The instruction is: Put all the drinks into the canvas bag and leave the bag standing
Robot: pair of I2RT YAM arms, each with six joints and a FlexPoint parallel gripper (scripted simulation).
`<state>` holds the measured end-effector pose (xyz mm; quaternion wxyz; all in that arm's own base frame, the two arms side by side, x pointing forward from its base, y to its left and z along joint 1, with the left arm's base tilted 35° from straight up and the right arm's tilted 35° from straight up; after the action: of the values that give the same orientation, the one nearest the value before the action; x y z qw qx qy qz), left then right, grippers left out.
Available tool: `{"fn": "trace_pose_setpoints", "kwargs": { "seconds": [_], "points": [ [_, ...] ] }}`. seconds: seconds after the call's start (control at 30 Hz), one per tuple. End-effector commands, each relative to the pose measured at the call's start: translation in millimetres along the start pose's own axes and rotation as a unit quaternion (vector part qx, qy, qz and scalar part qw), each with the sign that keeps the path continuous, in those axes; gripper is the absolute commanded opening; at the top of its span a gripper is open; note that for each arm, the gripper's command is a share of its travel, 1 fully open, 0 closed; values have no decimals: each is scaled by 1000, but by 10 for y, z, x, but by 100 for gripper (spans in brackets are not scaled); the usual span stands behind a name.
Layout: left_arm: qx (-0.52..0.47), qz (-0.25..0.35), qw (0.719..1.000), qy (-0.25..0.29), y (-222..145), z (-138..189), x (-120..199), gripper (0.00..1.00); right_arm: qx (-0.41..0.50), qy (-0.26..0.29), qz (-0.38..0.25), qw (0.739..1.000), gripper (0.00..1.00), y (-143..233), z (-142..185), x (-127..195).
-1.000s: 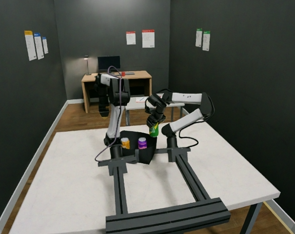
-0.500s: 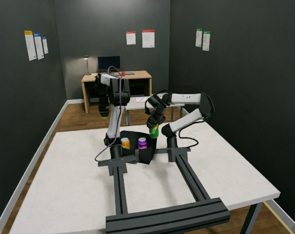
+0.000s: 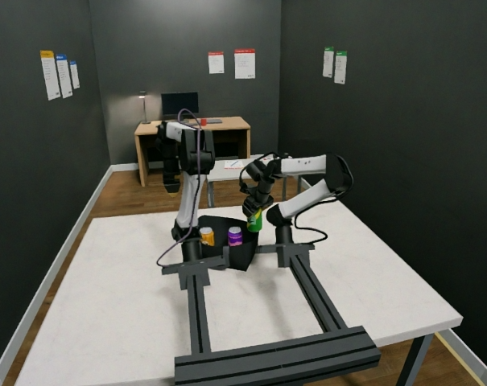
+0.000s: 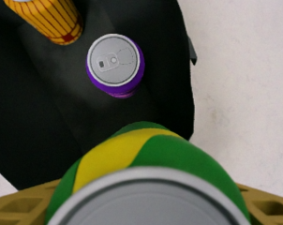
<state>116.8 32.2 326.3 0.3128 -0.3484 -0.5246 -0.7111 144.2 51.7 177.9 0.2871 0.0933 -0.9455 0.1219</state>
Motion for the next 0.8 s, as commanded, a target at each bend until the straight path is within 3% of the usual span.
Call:
{"fn": "trace_pose_setpoints", "kwargs": {
  "seconds": [0.0,0.77],
  "points": [
    [0,2,1000,-3,20,8,-26,86,-8,-37,-21,999,67,24,-128,-18],
    [0,2,1000,-3,20,8,-26,86,-2,-32,-9,999,67,-15,-7,-293]
  ]
}}
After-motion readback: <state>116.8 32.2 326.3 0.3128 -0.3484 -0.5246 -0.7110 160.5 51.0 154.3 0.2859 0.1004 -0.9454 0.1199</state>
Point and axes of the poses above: on each arm, the point where the finger pads meet when closed, its own x axis back along the fingers, its own y axis across the jaws, z = x × y, the point moved 5 cm from there along x, back along the fingers, and after that the axes turned 15 degrees about -x, right-handed, at the moved point
